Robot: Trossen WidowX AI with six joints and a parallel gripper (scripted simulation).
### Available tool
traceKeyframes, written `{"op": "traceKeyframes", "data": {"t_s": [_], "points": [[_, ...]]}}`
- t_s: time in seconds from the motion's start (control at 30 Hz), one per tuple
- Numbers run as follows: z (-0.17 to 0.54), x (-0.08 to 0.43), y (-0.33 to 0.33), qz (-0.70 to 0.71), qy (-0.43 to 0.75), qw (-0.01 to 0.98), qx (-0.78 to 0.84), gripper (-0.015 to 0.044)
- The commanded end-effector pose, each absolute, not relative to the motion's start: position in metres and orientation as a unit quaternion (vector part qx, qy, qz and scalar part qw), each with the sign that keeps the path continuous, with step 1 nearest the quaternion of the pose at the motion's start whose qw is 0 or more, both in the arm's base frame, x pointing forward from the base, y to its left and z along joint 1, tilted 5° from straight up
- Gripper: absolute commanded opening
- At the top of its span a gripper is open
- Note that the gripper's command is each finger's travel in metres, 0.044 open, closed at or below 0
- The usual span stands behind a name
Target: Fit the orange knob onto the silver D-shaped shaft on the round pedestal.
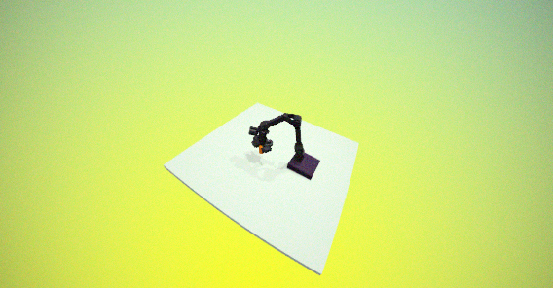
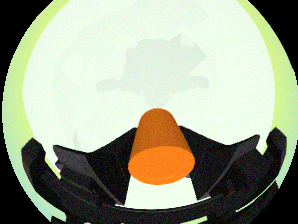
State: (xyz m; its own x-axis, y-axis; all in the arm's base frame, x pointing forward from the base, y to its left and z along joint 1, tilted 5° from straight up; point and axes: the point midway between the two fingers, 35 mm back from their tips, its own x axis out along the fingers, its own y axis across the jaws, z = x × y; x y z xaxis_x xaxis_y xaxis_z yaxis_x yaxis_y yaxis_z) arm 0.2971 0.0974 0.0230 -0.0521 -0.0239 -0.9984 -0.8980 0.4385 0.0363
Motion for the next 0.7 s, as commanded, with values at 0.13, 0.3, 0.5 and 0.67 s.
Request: {"op": "traceKeyframes", "data": {"t_s": [0.13, 0.3, 0.5, 0.67], "points": [[0.050, 0.302, 0.100, 0.377, 0.616, 0.584, -0.370, 0.0000], [0.066, 0.303, 0.100, 0.378, 0.616, 0.583, -0.371, 0.0000], [0.085, 0.304, 0.100, 0.378, 0.616, 0.582, -0.372, 0.0000], [0.101, 0.305, 0.100, 0.379, 0.616, 0.581, -0.372, 0.0000]]}}
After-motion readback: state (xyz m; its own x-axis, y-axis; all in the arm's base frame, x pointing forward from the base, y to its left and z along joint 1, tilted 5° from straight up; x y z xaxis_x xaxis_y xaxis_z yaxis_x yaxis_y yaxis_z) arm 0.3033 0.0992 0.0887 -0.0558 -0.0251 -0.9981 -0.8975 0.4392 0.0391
